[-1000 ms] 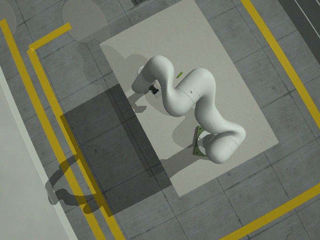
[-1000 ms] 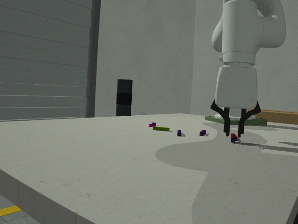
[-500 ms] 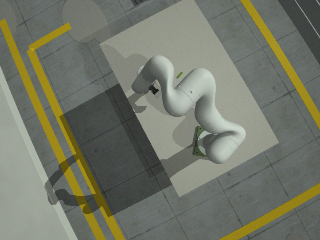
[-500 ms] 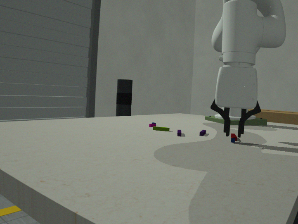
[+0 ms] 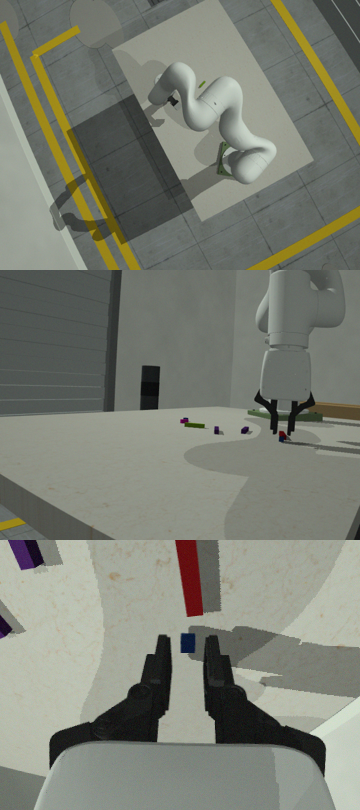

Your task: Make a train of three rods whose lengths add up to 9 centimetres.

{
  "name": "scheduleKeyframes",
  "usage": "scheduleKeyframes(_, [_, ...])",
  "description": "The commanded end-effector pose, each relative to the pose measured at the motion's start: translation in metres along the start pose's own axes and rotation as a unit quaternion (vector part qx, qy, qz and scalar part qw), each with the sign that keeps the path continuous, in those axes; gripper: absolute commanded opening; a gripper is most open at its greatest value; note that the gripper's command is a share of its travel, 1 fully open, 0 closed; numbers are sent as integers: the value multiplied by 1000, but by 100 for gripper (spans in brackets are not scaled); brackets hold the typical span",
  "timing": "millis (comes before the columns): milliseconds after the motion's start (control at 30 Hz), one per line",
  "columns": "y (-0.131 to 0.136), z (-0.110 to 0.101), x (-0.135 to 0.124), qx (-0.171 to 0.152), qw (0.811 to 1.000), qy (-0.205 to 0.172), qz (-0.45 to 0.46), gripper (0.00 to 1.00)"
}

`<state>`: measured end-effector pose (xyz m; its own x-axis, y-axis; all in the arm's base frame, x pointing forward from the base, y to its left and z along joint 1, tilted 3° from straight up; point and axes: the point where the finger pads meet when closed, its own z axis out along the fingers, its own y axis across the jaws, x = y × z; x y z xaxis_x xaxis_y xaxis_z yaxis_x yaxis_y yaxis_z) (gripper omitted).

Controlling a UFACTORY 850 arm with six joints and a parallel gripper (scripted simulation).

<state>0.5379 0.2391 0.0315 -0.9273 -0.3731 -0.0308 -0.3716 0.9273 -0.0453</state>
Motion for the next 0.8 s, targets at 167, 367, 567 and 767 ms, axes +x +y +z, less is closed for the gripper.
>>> scheduleKeyframes(167, [0, -1, -1, 0, 1000, -1, 0, 24])
scheduleKeyframes(367, [0, -1, -1, 0, 1000, -1, 0, 24])
scheduleKeyframes(567, [0, 1, -1, 0, 1000, -1, 0, 24])
scheduleKeyframes(767, [0, 5, -1, 0, 1000, -1, 0, 24])
